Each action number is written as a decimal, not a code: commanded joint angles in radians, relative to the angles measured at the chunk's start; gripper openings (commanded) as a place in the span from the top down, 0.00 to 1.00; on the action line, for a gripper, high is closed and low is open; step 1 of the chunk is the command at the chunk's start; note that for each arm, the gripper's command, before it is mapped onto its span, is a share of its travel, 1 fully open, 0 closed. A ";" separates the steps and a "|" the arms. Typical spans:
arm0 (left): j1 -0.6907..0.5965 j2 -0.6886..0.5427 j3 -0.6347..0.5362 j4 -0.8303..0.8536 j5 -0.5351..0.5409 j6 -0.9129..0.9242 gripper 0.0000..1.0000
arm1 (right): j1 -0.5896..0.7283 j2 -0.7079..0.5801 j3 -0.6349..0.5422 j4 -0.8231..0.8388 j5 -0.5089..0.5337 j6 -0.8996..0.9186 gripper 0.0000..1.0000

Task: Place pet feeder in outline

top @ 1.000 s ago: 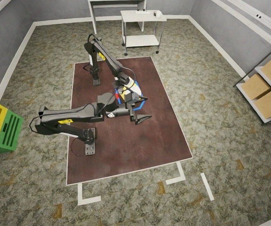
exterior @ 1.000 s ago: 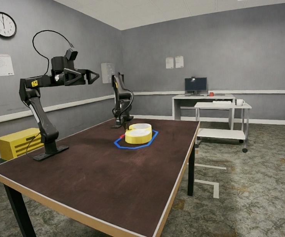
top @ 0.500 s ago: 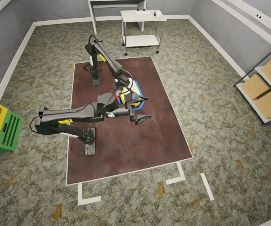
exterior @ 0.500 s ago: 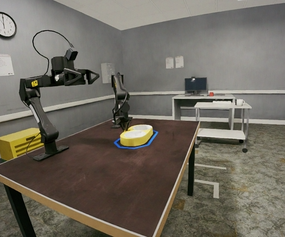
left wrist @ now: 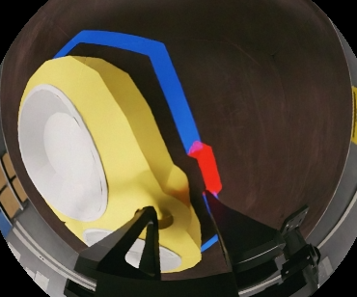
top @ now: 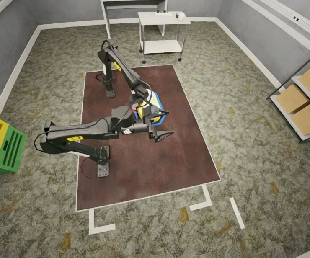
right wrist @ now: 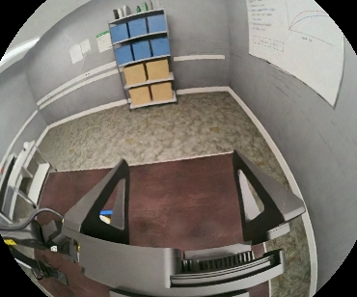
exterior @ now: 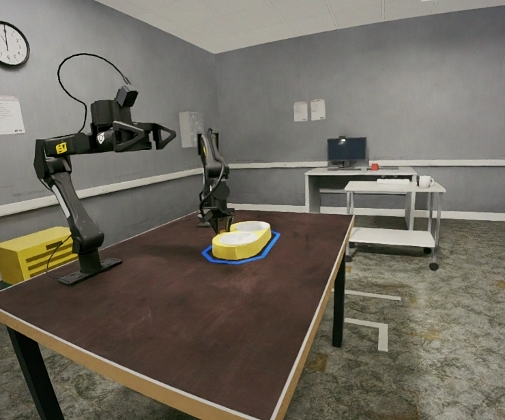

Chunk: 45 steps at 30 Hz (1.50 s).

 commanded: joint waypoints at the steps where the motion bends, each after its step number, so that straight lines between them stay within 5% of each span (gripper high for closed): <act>1: 0.001 -0.035 0.001 0.011 -0.001 0.012 0.53 | -0.004 0.001 -0.006 0.012 -0.003 -0.005 0.00; 11: 0.001 -0.035 0.001 0.011 0.000 0.012 0.53 | -0.004 0.001 -0.006 0.012 -0.003 -0.005 0.00; 31: -0.018 -0.089 0.205 -0.229 0.003 -0.010 0.53 | -0.004 0.001 -0.006 0.012 -0.003 -0.005 0.00; 45: 0.060 -0.126 0.180 -0.149 -0.013 -0.053 0.53 | -0.004 0.002 -0.009 0.011 -0.003 -0.005 0.00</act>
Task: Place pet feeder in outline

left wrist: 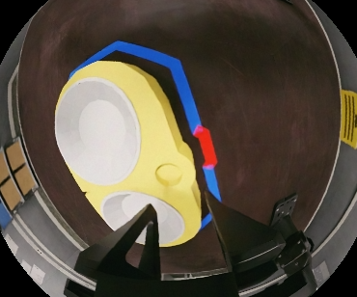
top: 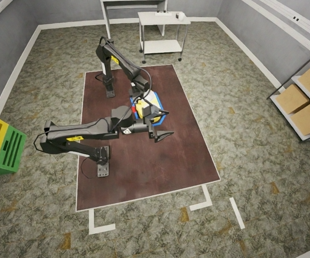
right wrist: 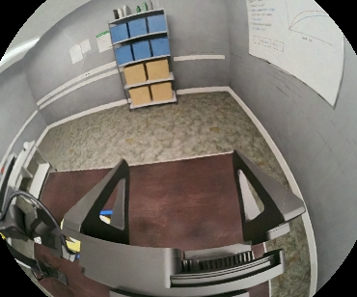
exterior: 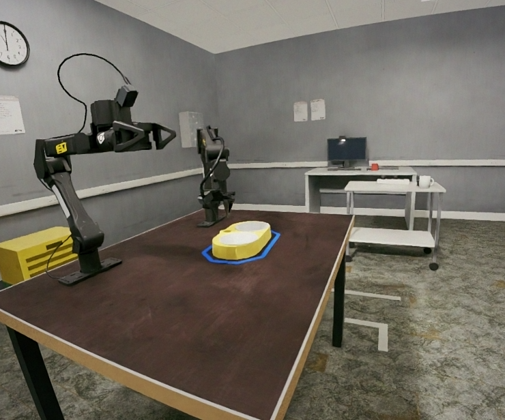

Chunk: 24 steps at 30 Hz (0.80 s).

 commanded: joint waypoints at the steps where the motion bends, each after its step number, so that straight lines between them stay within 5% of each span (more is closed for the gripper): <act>1: 0.063 -0.073 -0.032 0.092 -0.009 -0.056 0.53 | -0.004 0.003 -0.010 0.011 -0.003 -0.005 0.00; 11: 0.271 -0.204 -0.056 0.315 0.025 -0.171 0.53 | -0.004 0.006 -0.022 0.011 -0.002 -0.004 0.00; 24: 0.591 -0.481 -0.223 0.721 0.026 -0.385 0.53 | -0.004 -0.014 0.036 0.001 0.003 -0.002 0.00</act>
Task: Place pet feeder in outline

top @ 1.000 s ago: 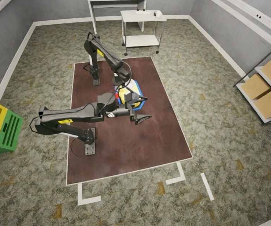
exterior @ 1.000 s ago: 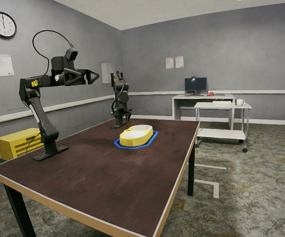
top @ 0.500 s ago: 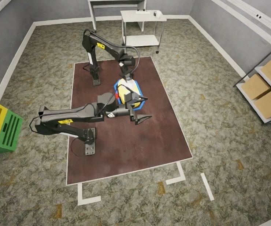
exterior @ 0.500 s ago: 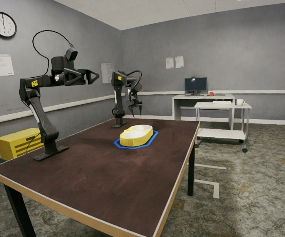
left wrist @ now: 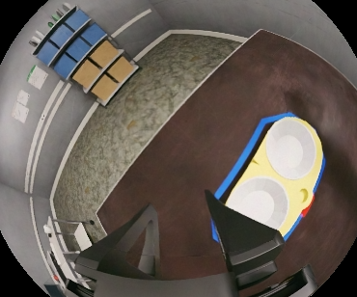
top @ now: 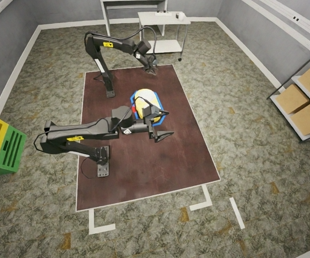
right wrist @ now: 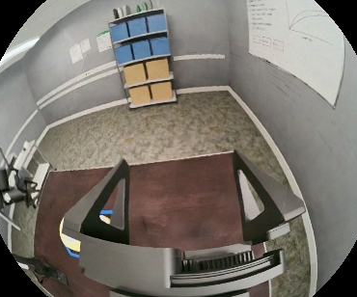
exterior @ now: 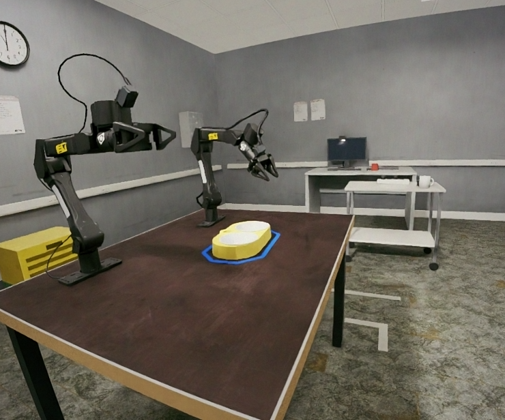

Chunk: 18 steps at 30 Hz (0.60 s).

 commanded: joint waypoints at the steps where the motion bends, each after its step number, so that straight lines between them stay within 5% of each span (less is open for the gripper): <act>1: 0.068 -0.093 -0.037 0.168 0.009 -0.092 0.53 | -0.004 -0.015 0.038 0.001 0.003 -0.002 0.00; 18: 0.392 -0.356 -0.226 0.629 0.014 -0.321 0.53 | -0.003 -0.025 0.043 -0.001 0.007 0.002 0.00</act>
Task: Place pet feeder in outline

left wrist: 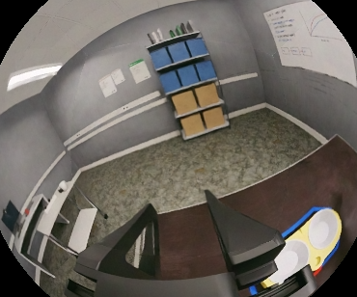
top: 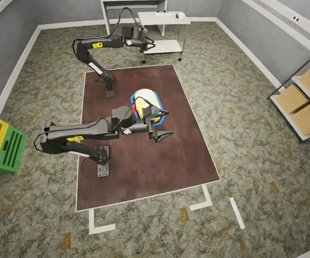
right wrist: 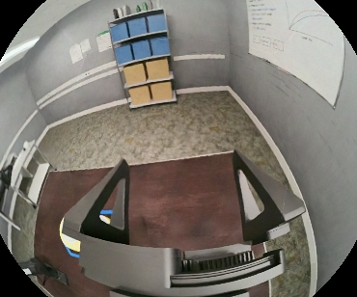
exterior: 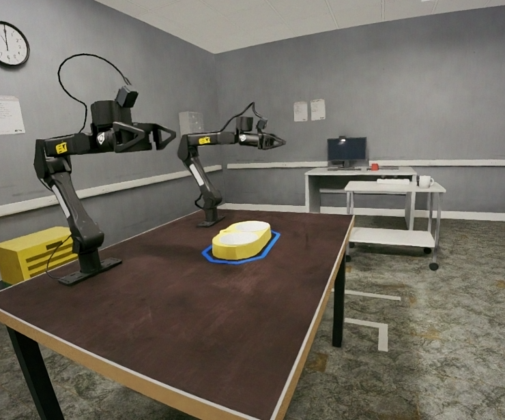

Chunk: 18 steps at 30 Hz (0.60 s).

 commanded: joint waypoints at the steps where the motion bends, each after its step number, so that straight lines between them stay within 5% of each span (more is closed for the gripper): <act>1: 0.056 -0.038 -0.029 0.153 0.014 -0.079 0.53 | -0.003 -0.025 0.043 0.000 0.007 0.002 0.00; 18: 0.053 -0.039 0.024 0.160 0.001 -0.039 0.53 | -0.003 -0.028 0.043 -0.005 0.007 0.005 0.00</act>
